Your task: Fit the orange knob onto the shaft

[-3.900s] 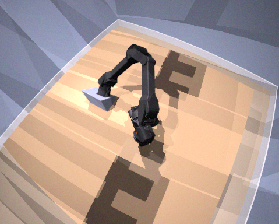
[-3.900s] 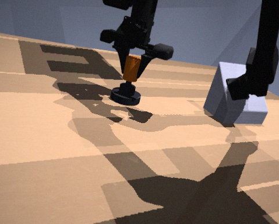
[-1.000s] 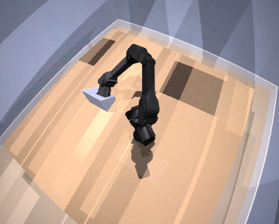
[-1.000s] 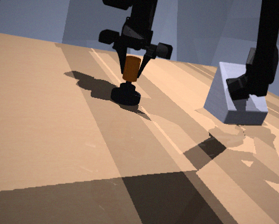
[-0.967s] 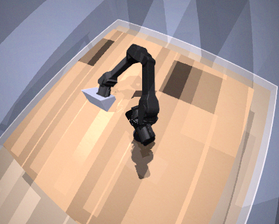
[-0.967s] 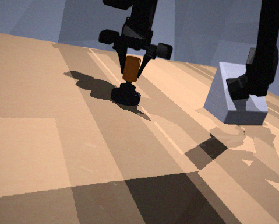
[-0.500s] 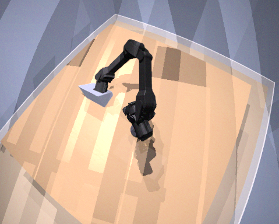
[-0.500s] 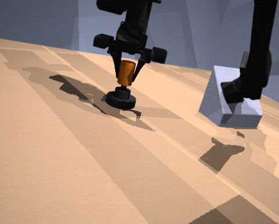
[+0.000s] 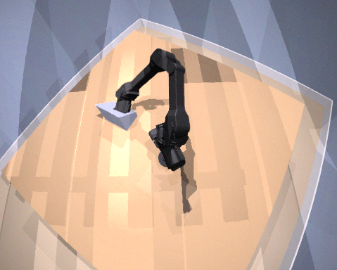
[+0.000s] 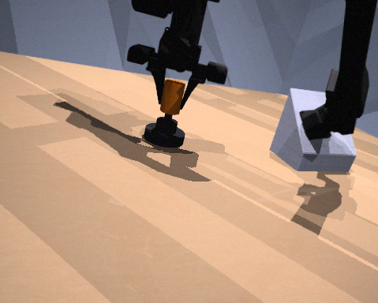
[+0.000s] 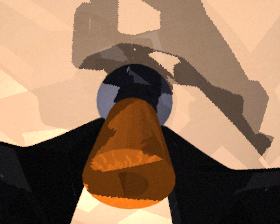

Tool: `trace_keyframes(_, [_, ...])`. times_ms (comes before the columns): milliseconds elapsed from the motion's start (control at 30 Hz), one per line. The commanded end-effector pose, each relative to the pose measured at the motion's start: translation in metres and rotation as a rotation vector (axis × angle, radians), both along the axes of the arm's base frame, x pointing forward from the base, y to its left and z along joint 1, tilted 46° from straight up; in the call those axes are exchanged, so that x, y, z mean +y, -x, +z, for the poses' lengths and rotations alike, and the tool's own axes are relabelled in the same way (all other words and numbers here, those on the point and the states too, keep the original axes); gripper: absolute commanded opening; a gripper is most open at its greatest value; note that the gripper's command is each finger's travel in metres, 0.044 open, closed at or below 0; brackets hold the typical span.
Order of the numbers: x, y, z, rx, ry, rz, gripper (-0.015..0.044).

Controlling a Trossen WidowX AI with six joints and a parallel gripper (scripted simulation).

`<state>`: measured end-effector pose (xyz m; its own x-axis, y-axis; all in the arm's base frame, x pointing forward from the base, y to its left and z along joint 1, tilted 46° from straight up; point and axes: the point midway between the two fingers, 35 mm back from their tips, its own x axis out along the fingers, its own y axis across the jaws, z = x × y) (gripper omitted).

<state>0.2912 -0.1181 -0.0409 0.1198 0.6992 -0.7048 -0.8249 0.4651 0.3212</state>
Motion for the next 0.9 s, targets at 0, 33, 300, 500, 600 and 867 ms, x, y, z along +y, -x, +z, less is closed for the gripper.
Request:
trace_keyframes(0, [-0.0017,-0.0006,0.0009,-0.051,0.010,0.048,0.0000])
trace_keyframes(33, [-0.0018,-0.0005,0.0005,-0.078,0.015,0.076,0.0000])
trace_keyframes(300, [0.0005,0.0010,-0.0030,-0.137,0.025,0.135,0.0000])
trace_keyframes(500, [0.0010,0.0009,-0.0011,-0.137,0.025,0.135,0.0000])
trace_keyframes(600, [0.0002,0.0002,-0.0001,-0.137,0.025,0.135,0.0000])
trace_keyframes(867, [-0.0008,-0.0009,-0.0003,-0.137,0.025,0.135,0.0000])
